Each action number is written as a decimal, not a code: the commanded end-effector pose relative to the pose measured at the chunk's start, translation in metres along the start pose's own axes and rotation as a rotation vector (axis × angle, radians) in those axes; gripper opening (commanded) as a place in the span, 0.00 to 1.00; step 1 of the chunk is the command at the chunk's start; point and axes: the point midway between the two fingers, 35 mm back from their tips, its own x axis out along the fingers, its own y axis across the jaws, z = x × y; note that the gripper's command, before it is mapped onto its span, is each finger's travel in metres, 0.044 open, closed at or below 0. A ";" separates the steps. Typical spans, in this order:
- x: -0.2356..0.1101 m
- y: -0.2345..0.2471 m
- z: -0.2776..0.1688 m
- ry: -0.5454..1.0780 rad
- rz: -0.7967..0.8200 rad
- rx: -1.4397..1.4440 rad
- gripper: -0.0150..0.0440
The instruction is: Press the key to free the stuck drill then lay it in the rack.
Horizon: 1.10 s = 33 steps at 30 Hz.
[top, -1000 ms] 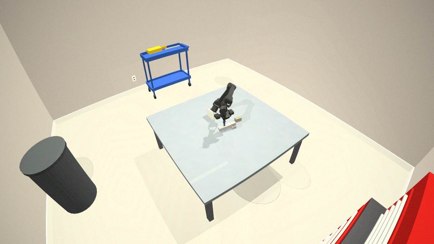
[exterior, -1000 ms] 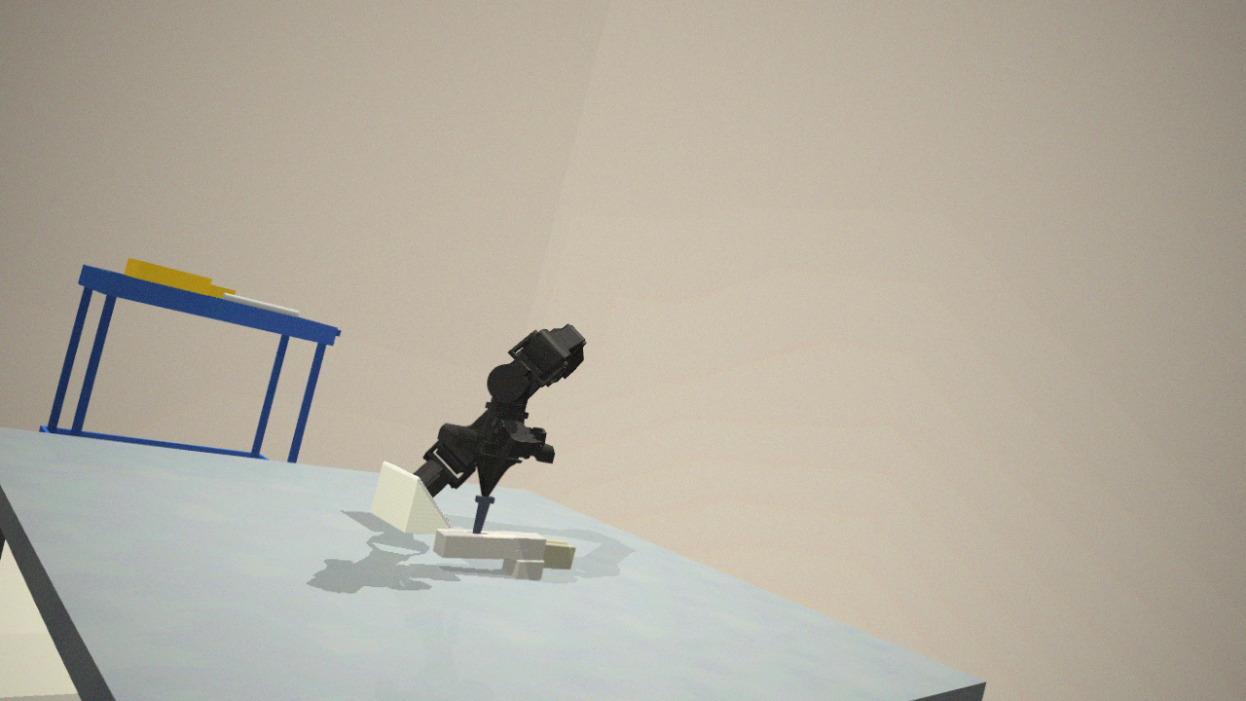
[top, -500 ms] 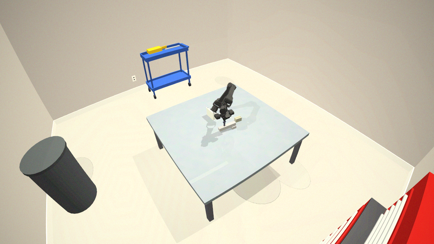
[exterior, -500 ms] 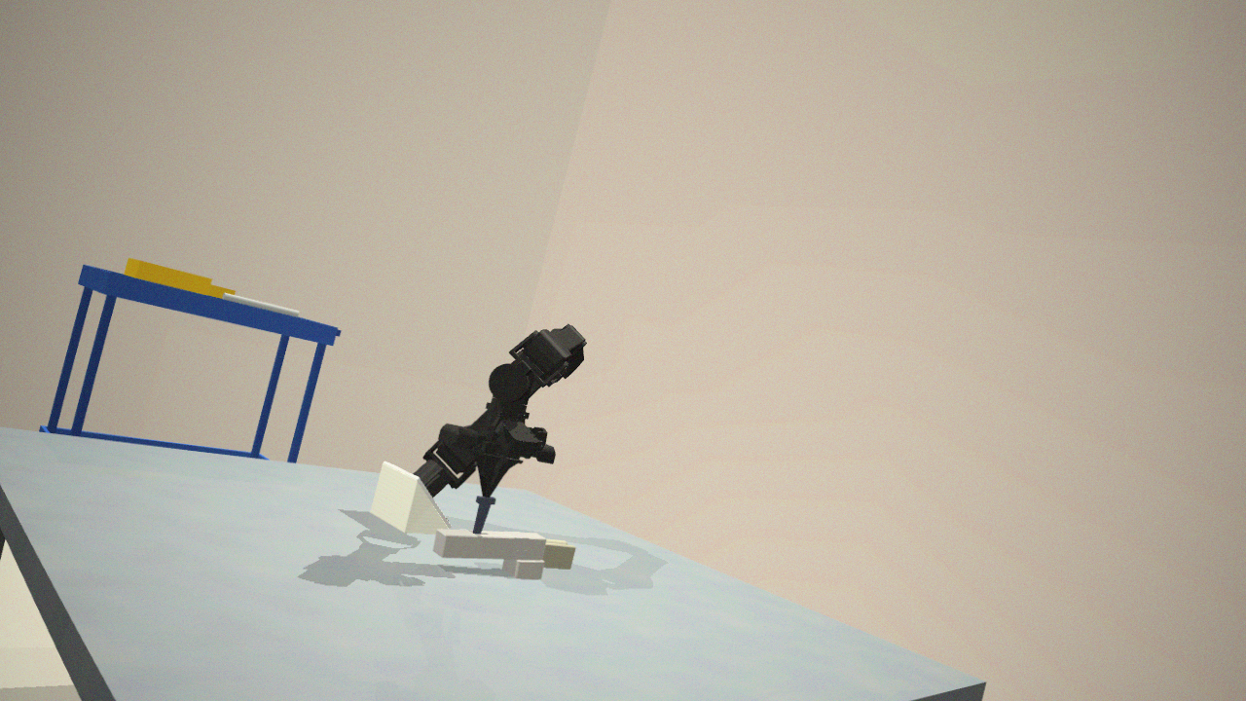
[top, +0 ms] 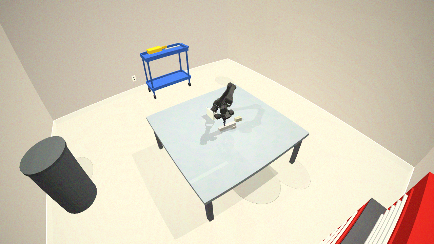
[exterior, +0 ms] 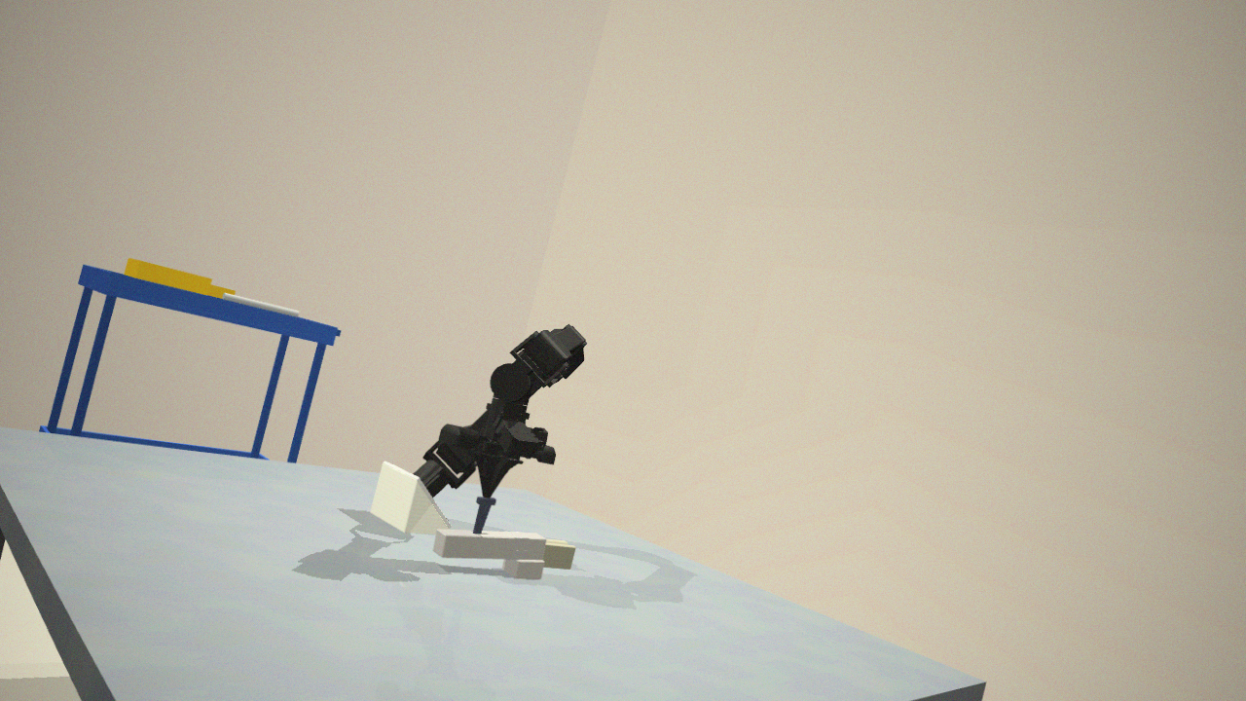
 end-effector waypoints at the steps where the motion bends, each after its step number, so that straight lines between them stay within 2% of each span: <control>1: 0.011 0.003 -0.004 0.027 0.013 0.006 0.25; 33: 0.022 0.005 -0.008 0.027 0.014 0.006 0.25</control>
